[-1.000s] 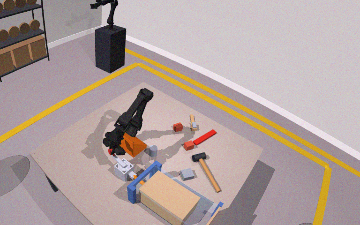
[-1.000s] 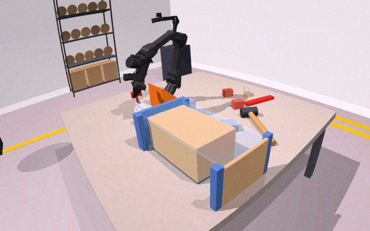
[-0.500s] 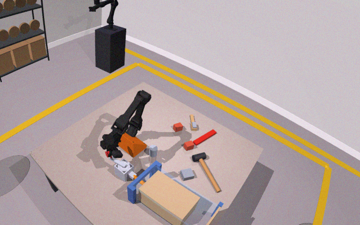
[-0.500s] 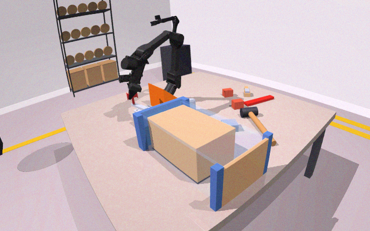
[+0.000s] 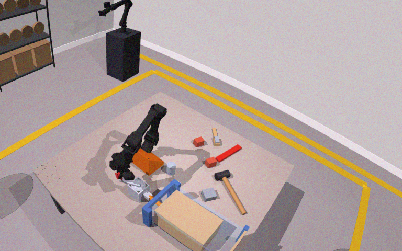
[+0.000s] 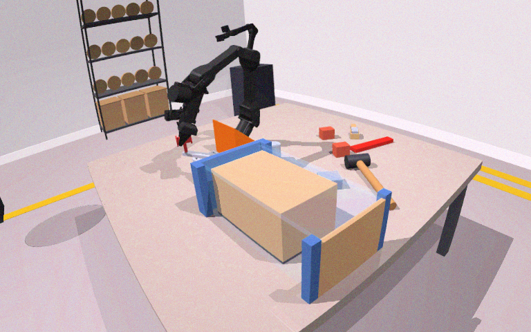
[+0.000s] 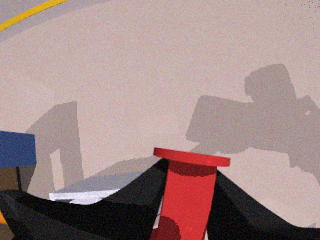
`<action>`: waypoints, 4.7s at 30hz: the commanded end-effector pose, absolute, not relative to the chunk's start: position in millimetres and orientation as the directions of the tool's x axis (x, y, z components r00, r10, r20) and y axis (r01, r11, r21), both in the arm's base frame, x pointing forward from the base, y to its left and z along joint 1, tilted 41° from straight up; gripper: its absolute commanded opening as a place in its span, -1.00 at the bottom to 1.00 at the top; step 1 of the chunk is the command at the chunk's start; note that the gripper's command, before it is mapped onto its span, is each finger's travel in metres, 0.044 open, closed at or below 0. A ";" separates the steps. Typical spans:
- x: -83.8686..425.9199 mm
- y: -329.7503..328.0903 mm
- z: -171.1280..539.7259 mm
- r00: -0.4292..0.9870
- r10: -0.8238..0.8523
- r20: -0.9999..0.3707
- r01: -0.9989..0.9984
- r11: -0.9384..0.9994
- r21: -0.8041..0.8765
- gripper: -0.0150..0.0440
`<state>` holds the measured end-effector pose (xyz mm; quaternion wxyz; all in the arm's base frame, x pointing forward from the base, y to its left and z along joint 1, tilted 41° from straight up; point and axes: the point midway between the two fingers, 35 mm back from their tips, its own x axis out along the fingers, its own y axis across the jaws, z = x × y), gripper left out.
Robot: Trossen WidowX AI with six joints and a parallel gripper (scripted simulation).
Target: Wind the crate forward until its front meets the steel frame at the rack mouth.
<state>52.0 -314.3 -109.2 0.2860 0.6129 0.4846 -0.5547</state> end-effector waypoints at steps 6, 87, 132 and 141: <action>64.4 -325.1 -118.2 -0.066 0.269 -0.961 0.912 -0.374 -0.167 -0.49; 146.3 -364.5 -136.5 -0.059 0.266 -0.962 0.914 -0.374 -0.159 -0.49; 193.5 -359.0 -125.4 -0.055 0.268 -0.962 0.914 -0.374 -0.156 -0.49; 195.4 -358.3 -124.6 -0.055 0.268 -0.962 0.914 -0.374 -0.156 -0.49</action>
